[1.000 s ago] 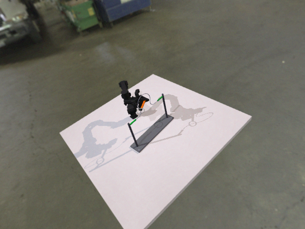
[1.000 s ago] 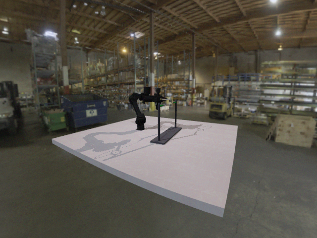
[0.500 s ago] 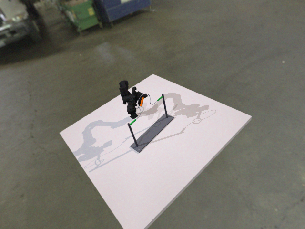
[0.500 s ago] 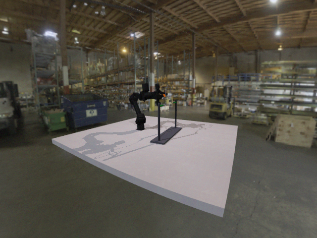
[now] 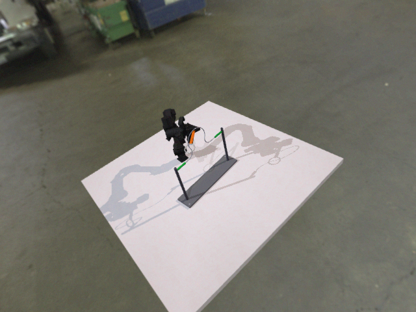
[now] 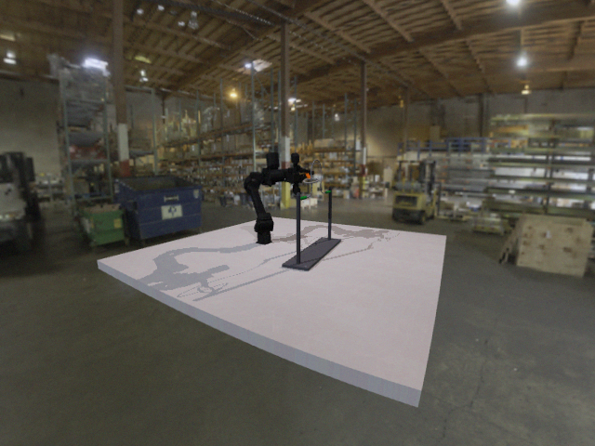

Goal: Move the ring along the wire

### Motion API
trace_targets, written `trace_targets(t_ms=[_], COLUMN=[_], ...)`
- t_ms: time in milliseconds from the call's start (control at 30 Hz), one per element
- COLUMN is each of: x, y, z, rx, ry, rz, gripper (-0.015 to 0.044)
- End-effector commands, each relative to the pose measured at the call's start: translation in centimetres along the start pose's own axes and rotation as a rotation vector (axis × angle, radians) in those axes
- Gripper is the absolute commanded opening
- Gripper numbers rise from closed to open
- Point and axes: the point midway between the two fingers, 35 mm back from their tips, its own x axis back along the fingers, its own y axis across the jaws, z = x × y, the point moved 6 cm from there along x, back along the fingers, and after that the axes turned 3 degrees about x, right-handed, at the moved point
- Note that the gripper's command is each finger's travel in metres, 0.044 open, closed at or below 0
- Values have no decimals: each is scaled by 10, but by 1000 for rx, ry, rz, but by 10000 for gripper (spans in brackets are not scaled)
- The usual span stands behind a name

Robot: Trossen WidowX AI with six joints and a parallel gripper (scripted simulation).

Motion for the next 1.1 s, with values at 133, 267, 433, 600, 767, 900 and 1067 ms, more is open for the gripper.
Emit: trace_targets(t_ms=[133,267,433,600,767,900,1067], x=[0,0,0,0,-1,-1,-1], y=[4,4,3,3,2,1,1], z=[1,1,1,1,1,1,2], rx=[67,104,147,192,238,276,324], ry=[3,2,1,0,-1,-3,-5], rz=[42,70,105,141,179,211,251], gripper=[-150,-150,-150,-150,-150,-150,-150])
